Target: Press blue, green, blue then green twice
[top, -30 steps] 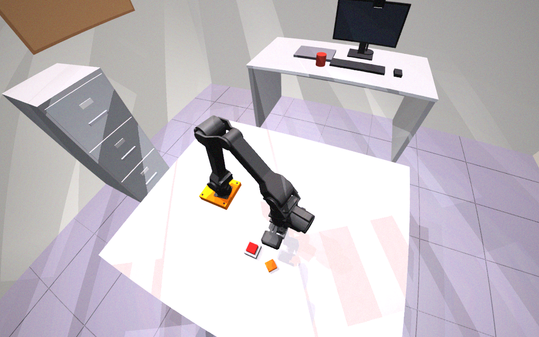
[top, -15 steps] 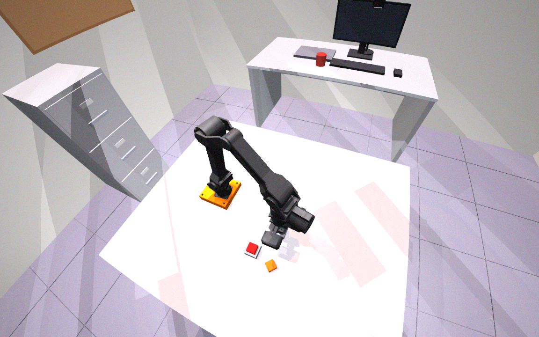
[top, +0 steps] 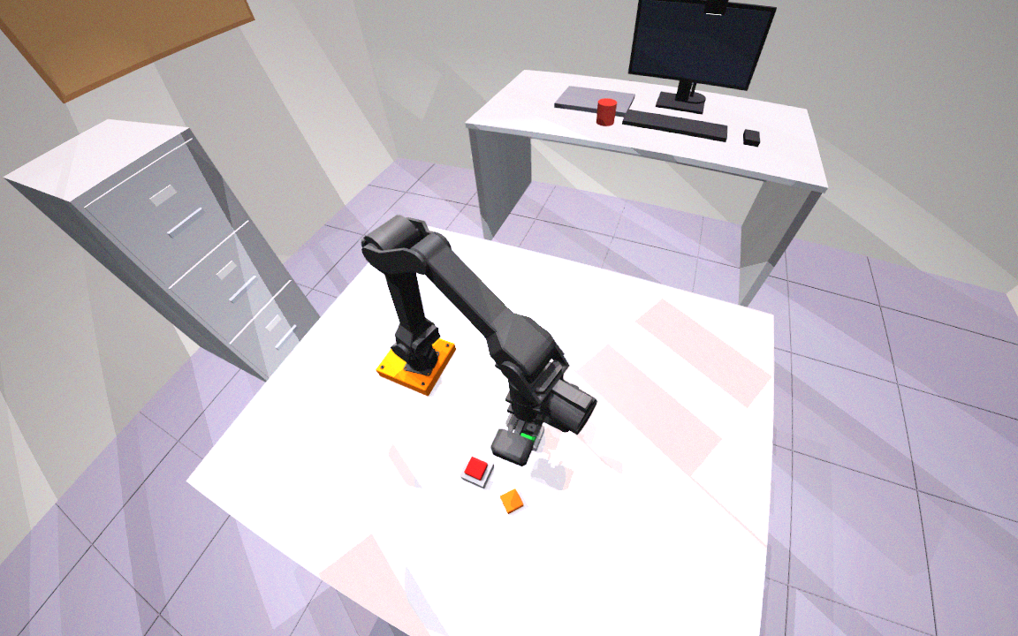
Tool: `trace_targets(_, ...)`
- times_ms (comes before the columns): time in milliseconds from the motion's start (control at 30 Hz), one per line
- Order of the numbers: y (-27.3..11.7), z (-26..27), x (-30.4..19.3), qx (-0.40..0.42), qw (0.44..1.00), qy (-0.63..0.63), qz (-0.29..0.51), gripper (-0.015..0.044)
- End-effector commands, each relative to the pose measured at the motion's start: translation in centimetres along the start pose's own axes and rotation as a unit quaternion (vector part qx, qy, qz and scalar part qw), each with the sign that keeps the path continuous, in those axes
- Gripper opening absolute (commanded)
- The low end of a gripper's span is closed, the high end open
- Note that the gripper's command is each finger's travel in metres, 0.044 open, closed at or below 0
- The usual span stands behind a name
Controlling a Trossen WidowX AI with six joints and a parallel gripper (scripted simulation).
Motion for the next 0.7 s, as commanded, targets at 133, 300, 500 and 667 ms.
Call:
trace_targets(133, 1.4, 0.0, -0.1, 0.001, 1.0, -0.002, 0.003, 0.002)
trace_targets(300, 2.2, 0.0, -0.1, 0.001, 1.0, -0.002, 0.003, 0.002)
trace_targets(500, 3.0, 0.0, -0.1, 0.001, 1.0, -0.002, 0.003, 0.002)
trace_targets(667, 3.1, 0.0, -0.1, 0.001, 1.0, -0.002, 0.003, 0.002)
Point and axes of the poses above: the point midway between the two fingers, 35 mm back from their tips, its own y axis out along the fingers, its own z axis across the jaws, x = y × z, the point moved 5 cm from there along -y, back along the fingers, and after that the axes turned 13 degrees about y, right-handed, at the moved point
